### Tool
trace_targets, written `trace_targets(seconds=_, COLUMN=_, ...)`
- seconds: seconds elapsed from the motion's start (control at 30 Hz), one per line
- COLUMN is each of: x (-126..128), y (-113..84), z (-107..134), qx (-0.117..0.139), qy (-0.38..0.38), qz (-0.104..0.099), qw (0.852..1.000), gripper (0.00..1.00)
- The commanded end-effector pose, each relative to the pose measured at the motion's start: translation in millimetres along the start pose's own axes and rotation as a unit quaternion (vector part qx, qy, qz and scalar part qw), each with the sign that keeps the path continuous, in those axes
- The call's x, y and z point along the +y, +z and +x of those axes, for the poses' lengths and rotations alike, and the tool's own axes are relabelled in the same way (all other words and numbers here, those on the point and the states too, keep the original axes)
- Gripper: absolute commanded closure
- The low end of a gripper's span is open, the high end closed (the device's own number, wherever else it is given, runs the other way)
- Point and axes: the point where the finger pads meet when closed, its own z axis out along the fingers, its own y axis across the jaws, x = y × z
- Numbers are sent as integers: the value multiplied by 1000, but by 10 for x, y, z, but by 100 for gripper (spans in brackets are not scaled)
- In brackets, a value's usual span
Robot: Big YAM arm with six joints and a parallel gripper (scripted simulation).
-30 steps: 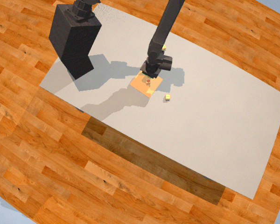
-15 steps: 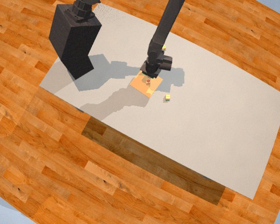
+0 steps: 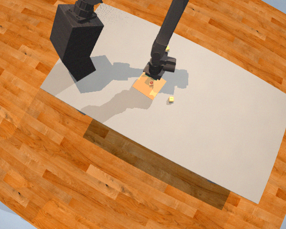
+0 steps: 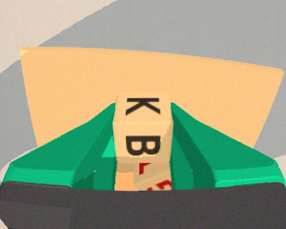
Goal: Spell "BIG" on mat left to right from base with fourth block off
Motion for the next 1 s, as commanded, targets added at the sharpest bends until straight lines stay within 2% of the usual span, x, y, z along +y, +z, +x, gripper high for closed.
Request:
trace_targets(seconds=0.0, x=-116, y=-67, z=-111, qx=-4, qy=-6, qz=10, qw=1000, gripper=80)
trace_targets(seconds=0.97, x=-119, y=-67, z=-121, qx=-4, qy=-7, qz=10, qw=1000, gripper=80)
